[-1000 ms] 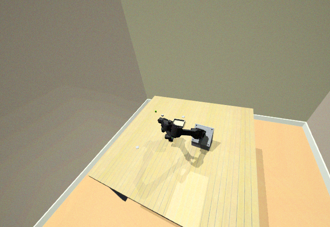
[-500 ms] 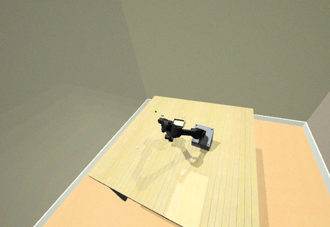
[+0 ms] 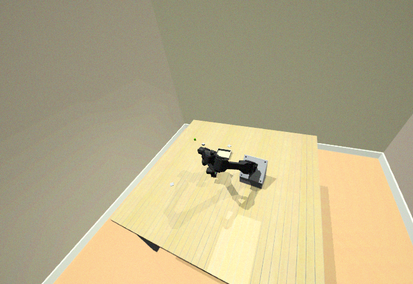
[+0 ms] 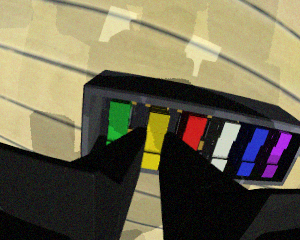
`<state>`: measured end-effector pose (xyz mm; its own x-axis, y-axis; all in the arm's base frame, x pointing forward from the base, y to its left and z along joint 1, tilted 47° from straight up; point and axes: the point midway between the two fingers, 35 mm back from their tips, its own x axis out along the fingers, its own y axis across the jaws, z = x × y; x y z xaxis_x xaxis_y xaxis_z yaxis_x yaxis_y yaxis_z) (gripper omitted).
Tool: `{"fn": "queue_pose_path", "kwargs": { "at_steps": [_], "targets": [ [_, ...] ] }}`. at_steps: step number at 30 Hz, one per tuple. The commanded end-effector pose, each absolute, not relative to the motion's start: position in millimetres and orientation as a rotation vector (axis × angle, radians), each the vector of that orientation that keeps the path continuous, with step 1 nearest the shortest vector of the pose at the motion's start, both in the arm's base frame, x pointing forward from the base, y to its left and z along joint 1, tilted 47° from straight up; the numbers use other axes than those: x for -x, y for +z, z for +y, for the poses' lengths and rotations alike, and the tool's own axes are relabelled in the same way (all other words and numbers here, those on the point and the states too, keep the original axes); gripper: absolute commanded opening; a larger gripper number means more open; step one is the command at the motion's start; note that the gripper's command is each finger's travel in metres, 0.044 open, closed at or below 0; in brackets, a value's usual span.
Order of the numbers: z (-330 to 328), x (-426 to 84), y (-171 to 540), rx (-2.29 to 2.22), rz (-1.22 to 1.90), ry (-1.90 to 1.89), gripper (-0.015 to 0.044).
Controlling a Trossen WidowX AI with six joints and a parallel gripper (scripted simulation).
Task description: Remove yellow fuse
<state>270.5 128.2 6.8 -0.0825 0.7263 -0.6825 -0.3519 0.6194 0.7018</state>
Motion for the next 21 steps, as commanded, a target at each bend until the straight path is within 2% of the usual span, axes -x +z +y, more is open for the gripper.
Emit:
{"fn": "queue_pose_path", "kwargs": {
  "at_steps": [1, 21],
  "targets": [
    [125.8, -271.9, 8.6, -0.344, 1.381, 0.924, 0.0],
    [118.6, -272.9, 15.1, -0.345, 1.381, 0.923, 0.0]
  ]
}}
